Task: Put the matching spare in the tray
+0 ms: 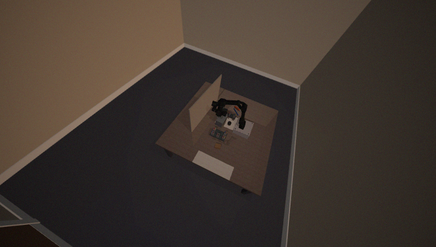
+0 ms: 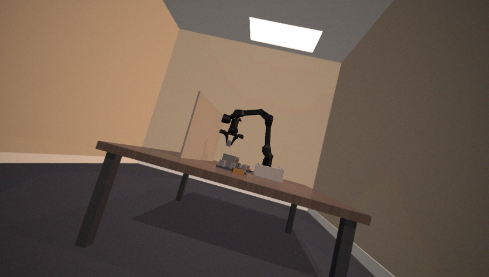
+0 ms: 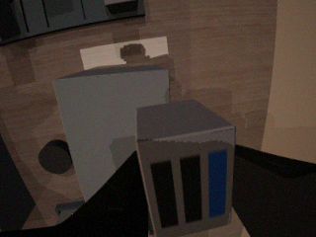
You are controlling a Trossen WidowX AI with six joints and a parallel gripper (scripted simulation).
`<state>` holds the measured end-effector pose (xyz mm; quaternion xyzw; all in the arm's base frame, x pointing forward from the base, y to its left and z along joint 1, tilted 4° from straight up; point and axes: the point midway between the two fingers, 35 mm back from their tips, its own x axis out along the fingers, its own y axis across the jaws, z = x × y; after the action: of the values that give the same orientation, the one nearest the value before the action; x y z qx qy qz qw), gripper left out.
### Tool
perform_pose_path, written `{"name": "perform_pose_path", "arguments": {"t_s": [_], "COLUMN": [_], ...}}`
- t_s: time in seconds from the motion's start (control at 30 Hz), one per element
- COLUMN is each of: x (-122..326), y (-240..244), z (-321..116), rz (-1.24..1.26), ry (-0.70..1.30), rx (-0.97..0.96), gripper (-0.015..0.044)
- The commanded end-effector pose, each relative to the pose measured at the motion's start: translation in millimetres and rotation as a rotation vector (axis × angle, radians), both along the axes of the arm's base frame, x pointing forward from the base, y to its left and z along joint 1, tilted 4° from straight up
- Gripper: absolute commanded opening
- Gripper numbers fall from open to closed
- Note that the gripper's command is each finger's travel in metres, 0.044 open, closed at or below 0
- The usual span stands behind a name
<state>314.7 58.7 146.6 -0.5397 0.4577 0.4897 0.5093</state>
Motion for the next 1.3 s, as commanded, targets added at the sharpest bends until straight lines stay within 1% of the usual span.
{"name": "perform_pose_path", "arguments": {"t_s": [0.0, 0.63, 1.17, 1.27], "x": [7.3, 31.0, 21.9, 19.6], "y": [-15.3, -121.6, -219.5, -228.6], "z": [-1.0, -1.3, -3.9, -4.2], "rz": [0.006, 0.031, 0.052, 0.054], "ry": [0.008, 0.012, 0.007, 0.006], "rx": [0.002, 0.001, 0.001, 0.000], "gripper": [0.0000, 0.0000, 0.0000, 0.0000]}}
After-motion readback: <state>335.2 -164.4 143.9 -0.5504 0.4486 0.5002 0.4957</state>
